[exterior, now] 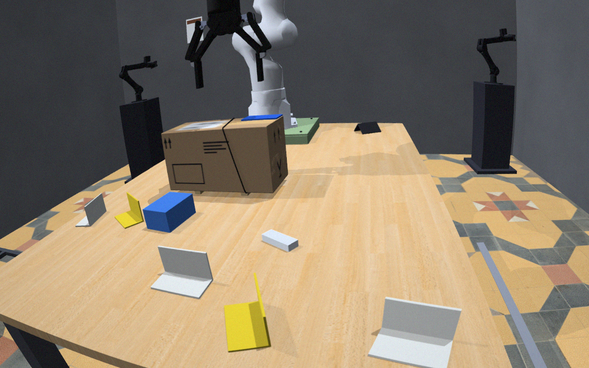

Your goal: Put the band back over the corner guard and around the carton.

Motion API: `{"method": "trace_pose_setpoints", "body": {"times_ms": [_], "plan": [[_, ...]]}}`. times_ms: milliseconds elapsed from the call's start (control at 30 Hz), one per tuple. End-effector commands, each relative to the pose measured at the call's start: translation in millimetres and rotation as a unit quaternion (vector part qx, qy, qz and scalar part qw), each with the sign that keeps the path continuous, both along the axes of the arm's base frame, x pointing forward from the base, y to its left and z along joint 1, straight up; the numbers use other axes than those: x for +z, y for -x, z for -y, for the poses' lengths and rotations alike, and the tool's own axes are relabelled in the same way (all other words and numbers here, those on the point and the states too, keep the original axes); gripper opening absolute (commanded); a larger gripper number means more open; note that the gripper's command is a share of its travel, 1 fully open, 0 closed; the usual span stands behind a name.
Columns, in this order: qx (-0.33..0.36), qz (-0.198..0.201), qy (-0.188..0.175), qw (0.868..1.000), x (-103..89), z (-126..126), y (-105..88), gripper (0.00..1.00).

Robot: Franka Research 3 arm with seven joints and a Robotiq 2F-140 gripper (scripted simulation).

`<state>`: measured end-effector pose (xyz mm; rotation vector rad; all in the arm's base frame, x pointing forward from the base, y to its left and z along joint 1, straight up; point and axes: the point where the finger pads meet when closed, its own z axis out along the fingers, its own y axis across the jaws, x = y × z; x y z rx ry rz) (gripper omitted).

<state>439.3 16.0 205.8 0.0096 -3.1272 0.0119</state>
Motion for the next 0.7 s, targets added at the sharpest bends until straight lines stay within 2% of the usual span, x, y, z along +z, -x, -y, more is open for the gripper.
{"method": "trace_pose_setpoints", "body": {"times_ms": [0, 667], "plan": [[-0.039, 0.007, -0.001, 0.999, 0.8, -2.1, -3.2, 1.0], [-0.05, 0.01, -0.003, 0.999, 1.1, -4.0, -4.7, 1.0]]}}
